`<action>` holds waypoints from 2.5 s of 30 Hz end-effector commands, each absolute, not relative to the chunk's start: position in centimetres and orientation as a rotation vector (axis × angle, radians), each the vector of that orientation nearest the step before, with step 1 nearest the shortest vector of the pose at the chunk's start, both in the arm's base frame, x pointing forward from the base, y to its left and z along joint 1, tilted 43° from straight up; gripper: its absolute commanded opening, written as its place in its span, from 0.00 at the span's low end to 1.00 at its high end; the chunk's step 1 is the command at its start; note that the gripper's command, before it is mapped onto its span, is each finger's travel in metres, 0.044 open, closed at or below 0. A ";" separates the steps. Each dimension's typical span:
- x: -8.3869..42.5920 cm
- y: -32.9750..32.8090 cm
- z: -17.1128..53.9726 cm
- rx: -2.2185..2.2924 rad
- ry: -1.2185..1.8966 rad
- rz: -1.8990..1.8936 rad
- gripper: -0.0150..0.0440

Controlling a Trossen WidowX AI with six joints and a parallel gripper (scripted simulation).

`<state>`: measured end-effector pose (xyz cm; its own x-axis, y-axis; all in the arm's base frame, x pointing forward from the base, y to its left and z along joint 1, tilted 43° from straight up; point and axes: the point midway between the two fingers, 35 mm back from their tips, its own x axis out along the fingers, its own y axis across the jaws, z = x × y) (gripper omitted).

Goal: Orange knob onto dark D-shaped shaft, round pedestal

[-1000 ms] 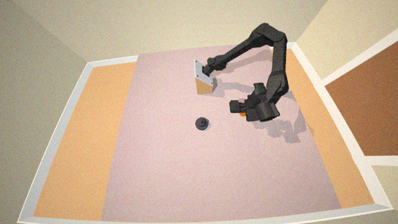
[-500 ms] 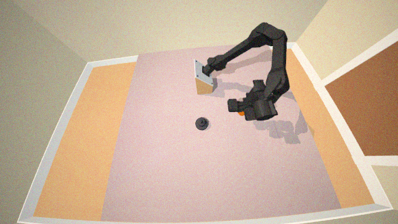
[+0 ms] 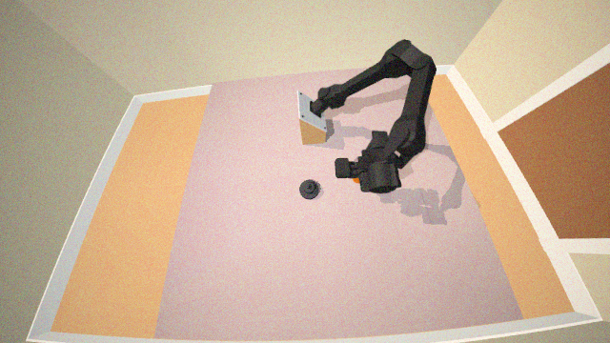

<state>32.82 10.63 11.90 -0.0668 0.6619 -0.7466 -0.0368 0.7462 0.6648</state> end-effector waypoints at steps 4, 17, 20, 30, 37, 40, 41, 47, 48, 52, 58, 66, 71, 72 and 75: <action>33.5 9.3 10.2 0.519 1.541 0.613 0.25; 34.3 6.9 6.8 0.519 1.542 0.611 0.25; 34.5 6.3 6.0 0.519 1.543 0.611 0.25; 34.7 4.4 3.3 0.520 1.543 0.612 0.25; 34.6 3.1 1.4 0.522 1.542 0.615 0.25; 34.6 2.5 0.6 0.522 1.542 0.617 0.25; 34.5 2.4 0.3 0.522 1.542 0.617 0.25; 34.3 1.3 -1.3 0.524 1.541 0.621 0.25; 34.3 1.1 -1.5 0.525 1.540 0.622 0.25; 34.0 0.4 -2.6 0.526 1.539 0.625 0.25; 33.8 -0.1 -3.6 0.528 1.538 0.628 0.25; 33.7 1.4 -5.3 0.529 1.538 0.628 0.25; 33.7 1.3 -5.2 0.522 1.535 0.635 0.25; 33.8 1.3 -5.2 0.522 1.535 0.635 0.25; 33.8 1.3 -5.1 0.522 1.535 0.635 0.25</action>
